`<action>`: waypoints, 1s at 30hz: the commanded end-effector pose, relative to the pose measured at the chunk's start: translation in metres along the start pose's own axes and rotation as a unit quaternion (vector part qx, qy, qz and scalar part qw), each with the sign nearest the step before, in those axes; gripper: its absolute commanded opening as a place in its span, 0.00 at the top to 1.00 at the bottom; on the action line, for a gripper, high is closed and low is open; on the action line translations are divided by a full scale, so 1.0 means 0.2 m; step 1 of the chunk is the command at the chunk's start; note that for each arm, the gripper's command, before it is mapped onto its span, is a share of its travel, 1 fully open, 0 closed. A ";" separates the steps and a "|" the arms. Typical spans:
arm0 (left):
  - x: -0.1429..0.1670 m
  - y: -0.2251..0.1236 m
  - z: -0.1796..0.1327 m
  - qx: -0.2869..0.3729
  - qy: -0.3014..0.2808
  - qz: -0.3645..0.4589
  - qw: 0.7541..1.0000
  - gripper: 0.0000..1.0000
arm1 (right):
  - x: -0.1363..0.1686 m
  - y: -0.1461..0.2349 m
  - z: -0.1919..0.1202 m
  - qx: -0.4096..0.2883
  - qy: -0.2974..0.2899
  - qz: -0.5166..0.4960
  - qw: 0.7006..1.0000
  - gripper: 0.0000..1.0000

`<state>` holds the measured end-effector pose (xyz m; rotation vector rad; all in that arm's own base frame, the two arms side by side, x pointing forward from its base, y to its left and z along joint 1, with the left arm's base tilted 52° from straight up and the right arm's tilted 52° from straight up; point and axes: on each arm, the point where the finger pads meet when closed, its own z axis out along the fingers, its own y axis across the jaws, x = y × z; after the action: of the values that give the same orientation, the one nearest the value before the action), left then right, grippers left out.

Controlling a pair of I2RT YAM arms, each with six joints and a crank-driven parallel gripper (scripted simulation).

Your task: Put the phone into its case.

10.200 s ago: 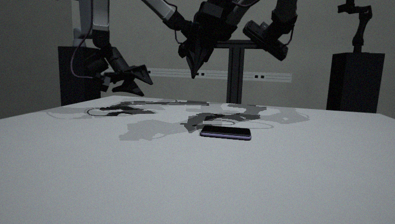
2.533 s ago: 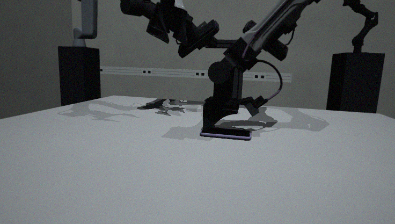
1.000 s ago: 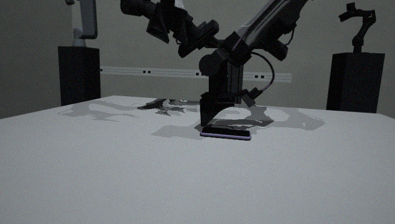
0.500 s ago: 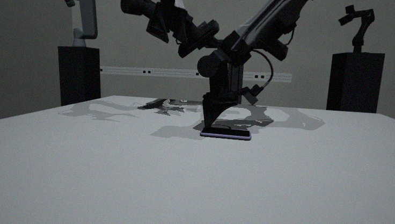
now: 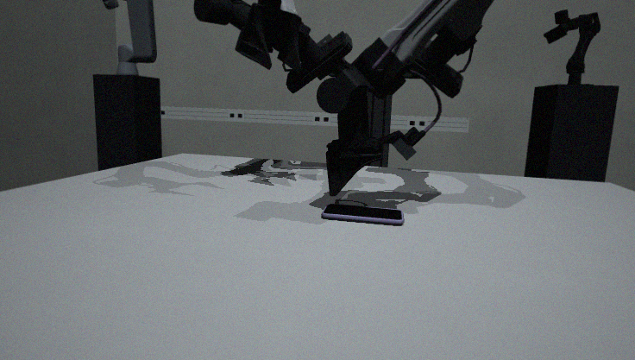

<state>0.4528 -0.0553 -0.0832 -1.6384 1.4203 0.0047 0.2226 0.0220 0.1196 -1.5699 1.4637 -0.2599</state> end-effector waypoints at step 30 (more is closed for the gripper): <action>-0.26 -0.05 0.06 -0.001 0.052 0.037 0.998 0.63 | -0.02 -0.02 -0.01 0.006 -0.003 -0.007 1.000 0.00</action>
<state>0.4412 -0.0101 -0.0533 -1.6114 1.5569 -0.0141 0.2226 0.0220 0.1196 -1.5699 1.4637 -0.2599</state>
